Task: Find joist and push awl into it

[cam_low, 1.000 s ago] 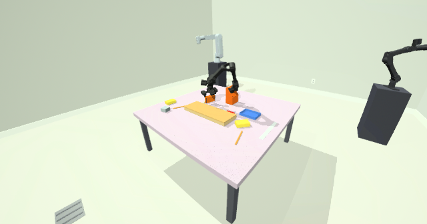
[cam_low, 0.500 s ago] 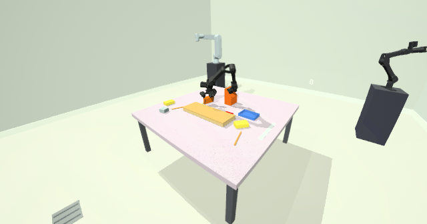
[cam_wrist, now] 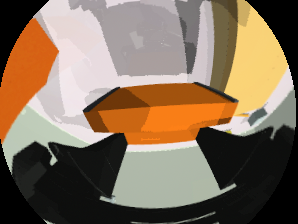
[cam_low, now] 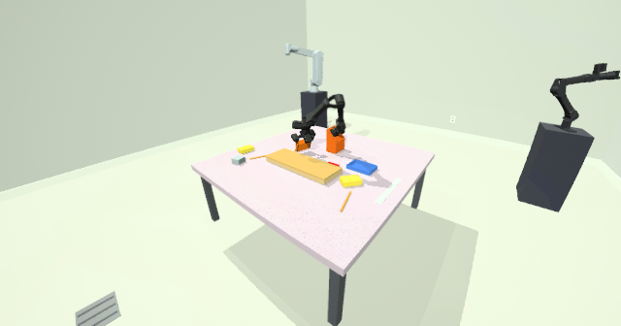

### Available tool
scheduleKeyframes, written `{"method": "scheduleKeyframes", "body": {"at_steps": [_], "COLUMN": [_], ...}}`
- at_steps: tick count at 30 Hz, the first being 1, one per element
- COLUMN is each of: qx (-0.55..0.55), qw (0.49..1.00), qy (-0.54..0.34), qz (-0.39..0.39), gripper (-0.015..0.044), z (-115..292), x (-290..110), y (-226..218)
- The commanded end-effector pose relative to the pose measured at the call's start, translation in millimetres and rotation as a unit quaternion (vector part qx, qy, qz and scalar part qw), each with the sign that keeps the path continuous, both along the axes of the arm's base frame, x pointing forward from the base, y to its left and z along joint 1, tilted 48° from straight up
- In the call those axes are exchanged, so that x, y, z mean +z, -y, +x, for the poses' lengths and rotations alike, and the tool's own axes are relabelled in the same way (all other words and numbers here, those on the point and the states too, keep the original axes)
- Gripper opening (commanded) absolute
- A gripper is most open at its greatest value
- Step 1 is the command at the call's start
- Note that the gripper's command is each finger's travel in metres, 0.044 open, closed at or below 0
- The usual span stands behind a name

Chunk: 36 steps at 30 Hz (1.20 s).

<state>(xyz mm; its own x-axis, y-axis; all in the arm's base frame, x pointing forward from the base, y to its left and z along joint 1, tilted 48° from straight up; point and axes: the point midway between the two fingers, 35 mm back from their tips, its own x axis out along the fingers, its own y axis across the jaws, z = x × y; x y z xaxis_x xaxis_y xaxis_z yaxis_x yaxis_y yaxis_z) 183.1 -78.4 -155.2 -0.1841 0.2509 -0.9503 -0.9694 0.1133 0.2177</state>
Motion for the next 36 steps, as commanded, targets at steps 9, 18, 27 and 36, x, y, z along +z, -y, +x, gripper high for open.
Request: {"method": "scheduleKeyframes", "body": {"at_steps": [9,18,27,36], "qx": [0.005,0.011,0.015,0.021], "qw": [0.999,0.997,0.995,0.992], "qy": [-0.001,-0.004,-0.007,-0.012], "qz": [-0.045,-0.074,-0.094,-0.122], "gripper": [0.0,0.0,0.0,0.0], "z": [3.1,3.4,3.4,3.2], "x": [2.1,2.5,2.5,2.2], "y": [1.3,-0.6,-1.9,-3.9]}}
